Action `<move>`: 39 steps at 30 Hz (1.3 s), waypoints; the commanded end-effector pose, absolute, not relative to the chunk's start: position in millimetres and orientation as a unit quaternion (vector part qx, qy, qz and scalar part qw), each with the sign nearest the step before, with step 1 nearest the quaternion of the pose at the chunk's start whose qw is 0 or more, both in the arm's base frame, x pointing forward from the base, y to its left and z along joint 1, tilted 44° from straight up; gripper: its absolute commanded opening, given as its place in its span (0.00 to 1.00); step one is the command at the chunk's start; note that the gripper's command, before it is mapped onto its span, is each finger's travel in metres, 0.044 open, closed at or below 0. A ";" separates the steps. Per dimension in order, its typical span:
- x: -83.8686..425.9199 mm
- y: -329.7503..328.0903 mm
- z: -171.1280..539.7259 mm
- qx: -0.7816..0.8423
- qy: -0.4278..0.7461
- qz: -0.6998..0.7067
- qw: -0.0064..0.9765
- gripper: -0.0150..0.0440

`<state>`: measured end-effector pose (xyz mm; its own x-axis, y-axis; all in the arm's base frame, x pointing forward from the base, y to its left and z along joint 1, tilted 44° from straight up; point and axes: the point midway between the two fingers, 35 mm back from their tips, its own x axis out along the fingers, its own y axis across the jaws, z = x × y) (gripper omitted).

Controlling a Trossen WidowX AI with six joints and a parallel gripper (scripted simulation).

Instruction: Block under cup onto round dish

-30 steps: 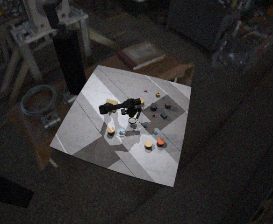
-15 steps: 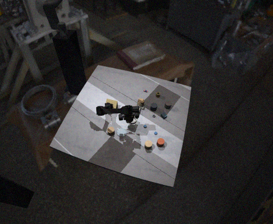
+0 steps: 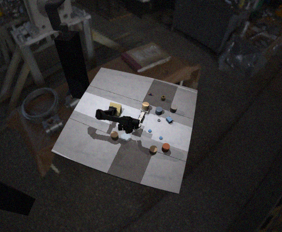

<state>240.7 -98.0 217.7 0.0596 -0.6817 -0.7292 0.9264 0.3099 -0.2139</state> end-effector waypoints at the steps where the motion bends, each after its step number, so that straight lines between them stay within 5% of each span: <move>1: 229.4 -113.3 218.3 0.151 0.388 -0.574 0.705 0.25; 39: 216.4 -173.2 176.2 0.146 0.387 -0.585 0.698 0.25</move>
<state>217.1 -170.7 180.8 0.0190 -0.7063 -0.7077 0.9322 0.2685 -0.2429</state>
